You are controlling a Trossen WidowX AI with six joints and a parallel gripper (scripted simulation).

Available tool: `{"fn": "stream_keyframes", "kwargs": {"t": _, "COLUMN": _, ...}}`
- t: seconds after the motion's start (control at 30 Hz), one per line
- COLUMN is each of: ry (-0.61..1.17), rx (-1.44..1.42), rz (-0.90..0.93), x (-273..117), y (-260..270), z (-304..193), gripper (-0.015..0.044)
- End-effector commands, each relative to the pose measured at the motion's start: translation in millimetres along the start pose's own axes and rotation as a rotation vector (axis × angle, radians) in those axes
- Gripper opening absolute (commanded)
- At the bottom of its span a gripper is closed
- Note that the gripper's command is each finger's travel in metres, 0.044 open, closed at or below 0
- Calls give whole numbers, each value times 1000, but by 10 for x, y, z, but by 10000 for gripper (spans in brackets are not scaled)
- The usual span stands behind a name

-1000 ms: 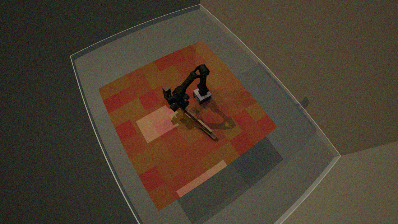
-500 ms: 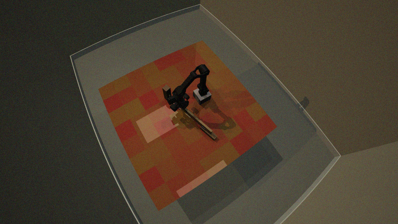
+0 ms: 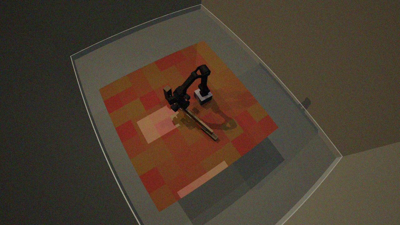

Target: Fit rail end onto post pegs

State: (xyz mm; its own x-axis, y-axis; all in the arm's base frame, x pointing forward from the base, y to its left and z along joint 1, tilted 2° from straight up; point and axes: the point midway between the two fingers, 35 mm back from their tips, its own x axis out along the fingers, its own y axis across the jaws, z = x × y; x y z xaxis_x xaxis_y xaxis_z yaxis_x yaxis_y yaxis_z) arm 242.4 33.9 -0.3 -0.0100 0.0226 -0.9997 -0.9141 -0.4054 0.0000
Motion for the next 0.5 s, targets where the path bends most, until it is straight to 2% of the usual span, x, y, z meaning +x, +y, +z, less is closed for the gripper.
{"fn": "stream_keyframes", "kwargs": {"t": 0.0, "ry": 0, "rx": -1, "rz": -1, "x": -6, "y": -2, "z": -18, "gripper": 0}}
{"fn": "stream_keyframes", "kwargs": {"t": 0.47, "ry": 1, "rx": -1, "rz": -1, "x": -8, "y": -2, "z": -62, "gripper": 0}}
